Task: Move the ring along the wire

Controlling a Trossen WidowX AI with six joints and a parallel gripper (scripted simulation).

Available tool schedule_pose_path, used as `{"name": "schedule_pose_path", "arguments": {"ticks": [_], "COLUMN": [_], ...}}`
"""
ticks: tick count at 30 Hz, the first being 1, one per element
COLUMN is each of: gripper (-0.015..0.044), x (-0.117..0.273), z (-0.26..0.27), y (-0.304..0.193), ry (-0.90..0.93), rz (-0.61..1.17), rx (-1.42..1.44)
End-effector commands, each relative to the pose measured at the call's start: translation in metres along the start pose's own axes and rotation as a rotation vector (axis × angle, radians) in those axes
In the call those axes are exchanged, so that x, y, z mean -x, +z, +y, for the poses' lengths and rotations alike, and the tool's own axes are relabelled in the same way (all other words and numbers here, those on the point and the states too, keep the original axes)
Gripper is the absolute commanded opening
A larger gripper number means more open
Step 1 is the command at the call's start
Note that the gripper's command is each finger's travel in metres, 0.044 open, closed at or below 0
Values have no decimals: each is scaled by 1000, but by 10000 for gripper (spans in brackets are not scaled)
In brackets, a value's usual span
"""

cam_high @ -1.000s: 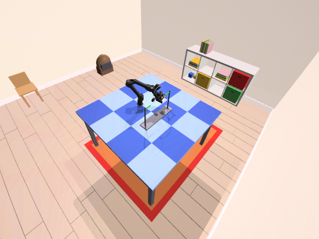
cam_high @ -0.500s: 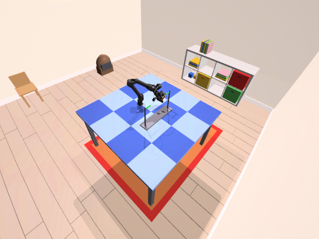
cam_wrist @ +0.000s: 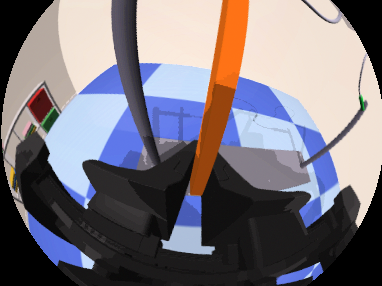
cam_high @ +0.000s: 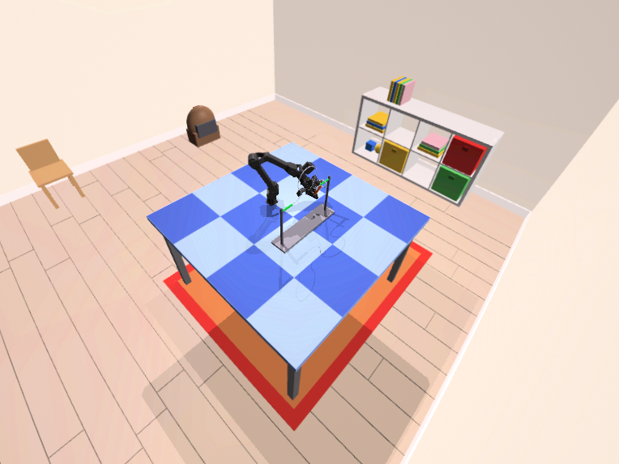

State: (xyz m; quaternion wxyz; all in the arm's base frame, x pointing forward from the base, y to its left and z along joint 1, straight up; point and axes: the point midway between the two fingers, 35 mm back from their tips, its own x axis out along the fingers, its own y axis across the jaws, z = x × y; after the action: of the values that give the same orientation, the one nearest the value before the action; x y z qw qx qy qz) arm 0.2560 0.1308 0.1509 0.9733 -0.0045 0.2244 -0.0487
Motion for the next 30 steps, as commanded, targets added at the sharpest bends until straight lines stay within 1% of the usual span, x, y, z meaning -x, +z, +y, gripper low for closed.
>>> {"name": "schedule_pose_path", "arguments": {"ticks": [1,25,30], "gripper": [-150,-150,-19], "x": [-3,-5,-5], "z": [-1,-1,0], "y": [-8,-12,-11], "ry": [-7,-7,-3], "rz": [4,4,5], "rx": [5,5,6]}}
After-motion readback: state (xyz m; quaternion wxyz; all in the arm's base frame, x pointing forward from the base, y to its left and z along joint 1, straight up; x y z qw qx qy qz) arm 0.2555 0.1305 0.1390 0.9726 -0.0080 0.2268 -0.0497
